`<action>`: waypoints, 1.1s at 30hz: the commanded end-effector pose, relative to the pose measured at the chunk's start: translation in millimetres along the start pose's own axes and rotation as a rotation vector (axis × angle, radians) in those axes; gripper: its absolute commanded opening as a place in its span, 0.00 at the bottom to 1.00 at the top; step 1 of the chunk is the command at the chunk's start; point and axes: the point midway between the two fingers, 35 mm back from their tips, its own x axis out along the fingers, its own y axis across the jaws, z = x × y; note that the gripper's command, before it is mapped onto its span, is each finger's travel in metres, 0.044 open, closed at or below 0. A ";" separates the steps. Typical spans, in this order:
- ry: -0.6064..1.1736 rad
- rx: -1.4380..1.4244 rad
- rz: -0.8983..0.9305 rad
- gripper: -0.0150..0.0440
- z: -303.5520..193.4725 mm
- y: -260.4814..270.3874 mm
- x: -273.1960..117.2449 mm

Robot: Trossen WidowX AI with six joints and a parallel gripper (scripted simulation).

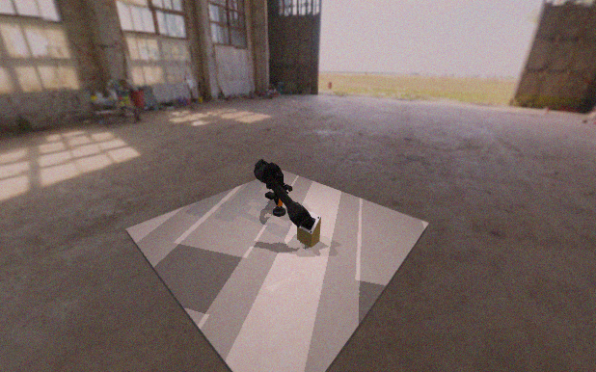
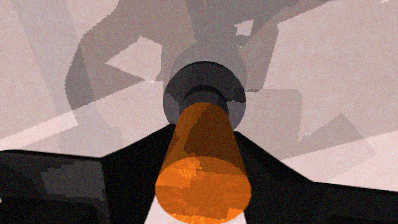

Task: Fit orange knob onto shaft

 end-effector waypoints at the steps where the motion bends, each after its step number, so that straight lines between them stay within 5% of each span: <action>1: -0.006 0.006 -0.003 0.25 0.1 -1.0 1.2; 33: -0.006 0.215 -0.002 0.25 2.4 -0.7 -2.0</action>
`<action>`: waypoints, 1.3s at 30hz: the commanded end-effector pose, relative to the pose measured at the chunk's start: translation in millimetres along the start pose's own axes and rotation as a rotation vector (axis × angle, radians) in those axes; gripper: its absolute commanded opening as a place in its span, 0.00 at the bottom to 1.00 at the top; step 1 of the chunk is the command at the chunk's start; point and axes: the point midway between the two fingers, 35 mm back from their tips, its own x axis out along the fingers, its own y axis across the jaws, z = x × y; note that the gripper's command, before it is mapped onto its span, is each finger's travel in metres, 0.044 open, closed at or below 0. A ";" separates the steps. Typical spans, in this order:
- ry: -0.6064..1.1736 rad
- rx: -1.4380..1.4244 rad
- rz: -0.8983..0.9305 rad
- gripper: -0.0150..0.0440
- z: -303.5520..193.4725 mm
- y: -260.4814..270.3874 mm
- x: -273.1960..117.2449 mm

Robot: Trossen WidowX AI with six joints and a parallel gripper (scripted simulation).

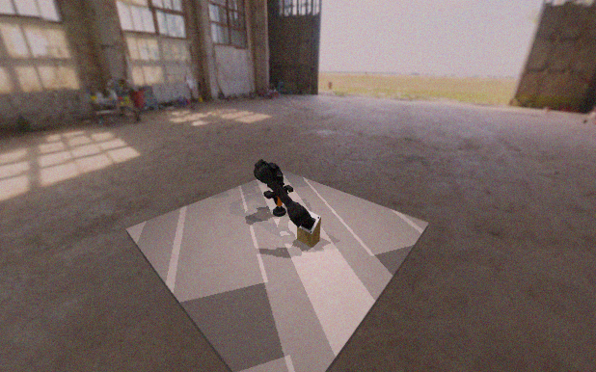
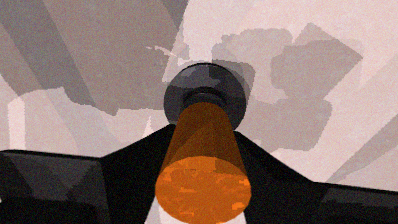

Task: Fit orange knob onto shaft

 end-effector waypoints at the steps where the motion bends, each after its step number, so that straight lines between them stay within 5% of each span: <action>1: -0.007 0.012 -0.001 0.25 0.7 -1.4 -1.0; 39: -0.007 0.221 0.000 0.25 1.3 -0.9 -1.3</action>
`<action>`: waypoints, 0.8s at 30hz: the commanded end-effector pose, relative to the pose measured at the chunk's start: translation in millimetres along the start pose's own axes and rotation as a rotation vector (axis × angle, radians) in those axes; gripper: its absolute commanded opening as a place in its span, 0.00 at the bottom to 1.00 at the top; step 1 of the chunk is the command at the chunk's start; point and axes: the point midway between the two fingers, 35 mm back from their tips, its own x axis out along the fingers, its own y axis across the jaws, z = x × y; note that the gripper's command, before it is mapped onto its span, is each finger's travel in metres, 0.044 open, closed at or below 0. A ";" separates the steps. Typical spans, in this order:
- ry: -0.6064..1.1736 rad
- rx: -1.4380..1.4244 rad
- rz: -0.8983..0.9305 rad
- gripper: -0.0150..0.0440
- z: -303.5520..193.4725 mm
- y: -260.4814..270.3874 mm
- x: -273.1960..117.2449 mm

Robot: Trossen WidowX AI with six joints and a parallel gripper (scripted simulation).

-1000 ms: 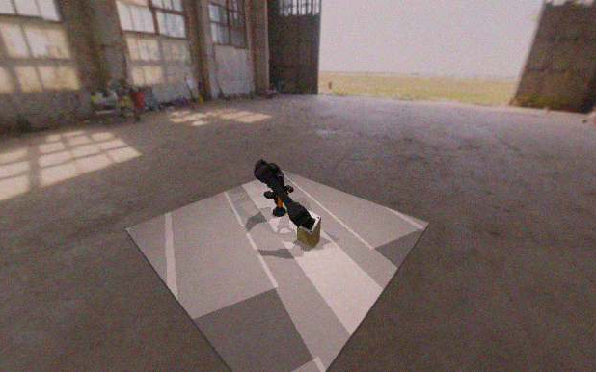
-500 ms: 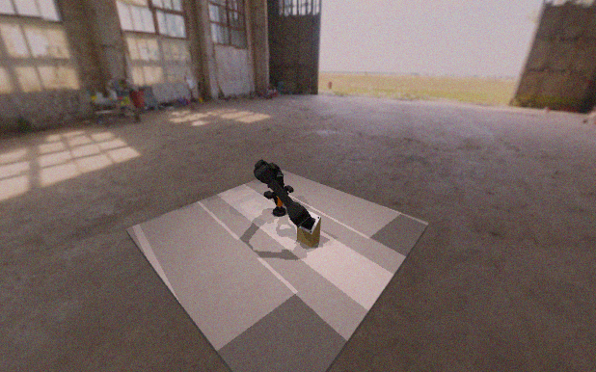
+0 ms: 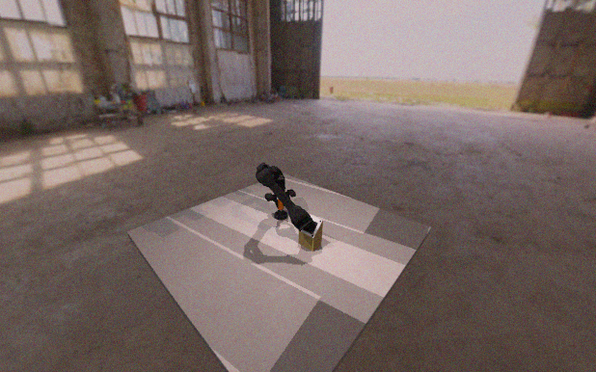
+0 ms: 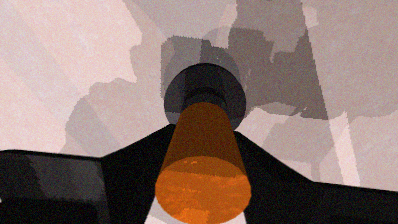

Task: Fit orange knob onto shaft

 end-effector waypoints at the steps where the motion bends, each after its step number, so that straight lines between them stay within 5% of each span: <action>1: -0.006 0.012 0.001 0.25 0.7 -1.0 -0.9; 24: -0.006 0.021 0.001 0.25 -0.4 -0.1 -2.2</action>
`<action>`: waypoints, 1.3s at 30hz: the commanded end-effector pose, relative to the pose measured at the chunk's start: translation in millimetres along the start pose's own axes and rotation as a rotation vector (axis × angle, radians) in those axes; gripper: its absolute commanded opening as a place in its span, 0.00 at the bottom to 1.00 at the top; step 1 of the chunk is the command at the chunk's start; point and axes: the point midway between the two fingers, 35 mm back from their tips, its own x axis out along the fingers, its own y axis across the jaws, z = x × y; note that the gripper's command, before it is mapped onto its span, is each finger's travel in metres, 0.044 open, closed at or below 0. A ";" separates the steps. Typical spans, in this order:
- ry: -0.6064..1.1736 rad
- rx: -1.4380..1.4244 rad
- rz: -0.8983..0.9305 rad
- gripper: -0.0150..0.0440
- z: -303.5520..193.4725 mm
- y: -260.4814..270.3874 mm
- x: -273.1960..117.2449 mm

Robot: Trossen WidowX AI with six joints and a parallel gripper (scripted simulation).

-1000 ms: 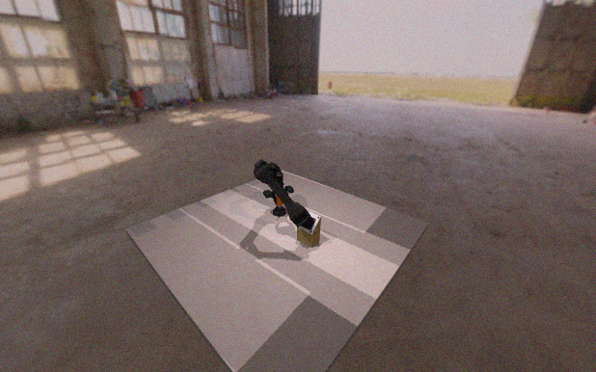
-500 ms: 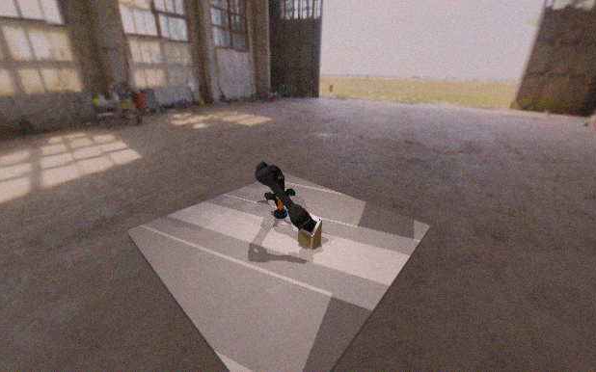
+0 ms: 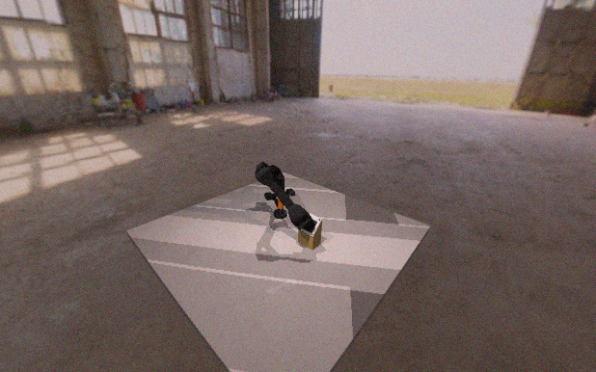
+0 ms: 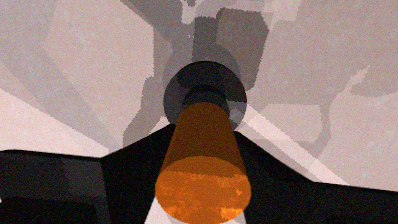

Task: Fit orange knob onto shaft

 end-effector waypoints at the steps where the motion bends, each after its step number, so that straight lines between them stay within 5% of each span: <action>1: -0.008 0.025 0.002 0.25 1.8 0.1 -3.9; 7: -0.007 0.209 0.002 0.25 3.6 -0.5 -5.1; 39: -0.007 0.209 0.002 0.25 1.5 0.1 1.5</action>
